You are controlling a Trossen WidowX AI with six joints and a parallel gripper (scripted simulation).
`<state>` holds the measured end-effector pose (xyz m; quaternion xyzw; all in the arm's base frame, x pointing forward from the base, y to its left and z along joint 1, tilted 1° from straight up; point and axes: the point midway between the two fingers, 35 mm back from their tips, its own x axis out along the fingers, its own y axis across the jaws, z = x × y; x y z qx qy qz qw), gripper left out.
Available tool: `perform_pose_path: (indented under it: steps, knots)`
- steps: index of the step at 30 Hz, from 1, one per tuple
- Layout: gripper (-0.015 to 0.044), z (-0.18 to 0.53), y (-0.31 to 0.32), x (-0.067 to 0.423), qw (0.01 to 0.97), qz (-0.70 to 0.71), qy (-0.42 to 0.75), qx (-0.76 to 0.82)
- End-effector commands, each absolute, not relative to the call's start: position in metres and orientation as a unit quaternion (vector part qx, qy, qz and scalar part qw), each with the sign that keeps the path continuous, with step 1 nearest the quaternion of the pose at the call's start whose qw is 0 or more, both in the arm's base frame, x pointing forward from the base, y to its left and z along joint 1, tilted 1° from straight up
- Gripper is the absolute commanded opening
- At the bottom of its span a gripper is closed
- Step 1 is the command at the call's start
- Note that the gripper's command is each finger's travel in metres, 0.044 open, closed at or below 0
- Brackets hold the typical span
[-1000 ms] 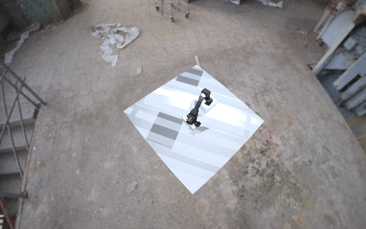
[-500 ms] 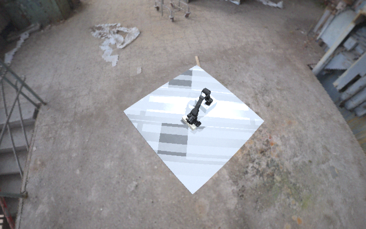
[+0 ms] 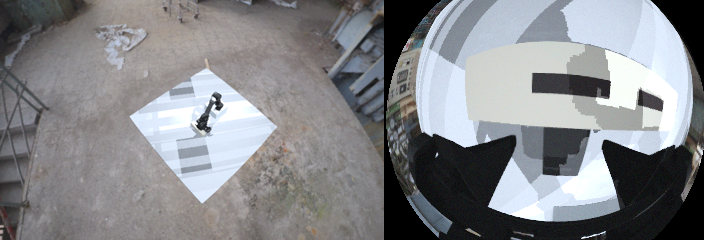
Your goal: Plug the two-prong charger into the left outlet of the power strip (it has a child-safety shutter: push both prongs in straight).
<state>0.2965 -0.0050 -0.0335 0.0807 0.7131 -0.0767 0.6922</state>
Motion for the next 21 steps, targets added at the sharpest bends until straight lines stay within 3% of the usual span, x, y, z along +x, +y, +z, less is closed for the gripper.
perform_pose_path:
  steps: [1, 21]
  knots:
    - [0.0440, -0.035, -0.005, 0.293, 0.691, -0.080, 0.713, 0.082]
    - [0.0440, -0.035, 0.000, 0.278, 0.691, -0.080, 0.714, 0.082]
